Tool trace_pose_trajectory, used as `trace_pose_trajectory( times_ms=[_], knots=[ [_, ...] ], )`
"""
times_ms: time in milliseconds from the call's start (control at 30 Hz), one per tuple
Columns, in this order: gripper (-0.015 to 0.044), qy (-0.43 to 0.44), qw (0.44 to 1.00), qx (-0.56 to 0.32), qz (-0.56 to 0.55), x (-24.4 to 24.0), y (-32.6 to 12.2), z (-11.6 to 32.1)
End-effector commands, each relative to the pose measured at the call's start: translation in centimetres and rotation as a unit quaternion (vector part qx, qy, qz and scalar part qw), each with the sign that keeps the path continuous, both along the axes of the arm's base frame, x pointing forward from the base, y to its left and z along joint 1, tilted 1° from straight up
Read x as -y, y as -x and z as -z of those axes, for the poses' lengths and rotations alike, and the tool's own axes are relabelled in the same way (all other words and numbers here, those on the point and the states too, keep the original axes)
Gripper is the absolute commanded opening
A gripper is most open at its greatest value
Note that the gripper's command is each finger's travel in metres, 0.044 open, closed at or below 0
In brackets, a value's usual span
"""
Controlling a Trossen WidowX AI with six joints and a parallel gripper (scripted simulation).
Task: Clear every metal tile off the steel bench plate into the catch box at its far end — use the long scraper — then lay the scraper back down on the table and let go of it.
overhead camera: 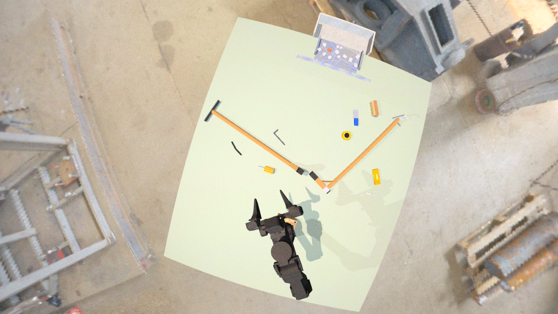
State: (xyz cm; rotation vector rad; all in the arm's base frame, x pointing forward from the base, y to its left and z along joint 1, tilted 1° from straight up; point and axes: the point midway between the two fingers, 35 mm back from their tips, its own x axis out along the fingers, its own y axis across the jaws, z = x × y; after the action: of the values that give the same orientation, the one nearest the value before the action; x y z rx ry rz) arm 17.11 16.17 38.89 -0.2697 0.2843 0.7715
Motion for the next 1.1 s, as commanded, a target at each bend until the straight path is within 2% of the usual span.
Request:
trace_pose_trajectory(
  times_ms=[0,1067],
  knots=[
    [0.044,-0.004,1.0,-0.004,-0.008,-0.4,0.5,0.0],
    [0.044,-0.039,0.993,-0.043,-0.105,-3.9,6.0,0.2]
  ],
)
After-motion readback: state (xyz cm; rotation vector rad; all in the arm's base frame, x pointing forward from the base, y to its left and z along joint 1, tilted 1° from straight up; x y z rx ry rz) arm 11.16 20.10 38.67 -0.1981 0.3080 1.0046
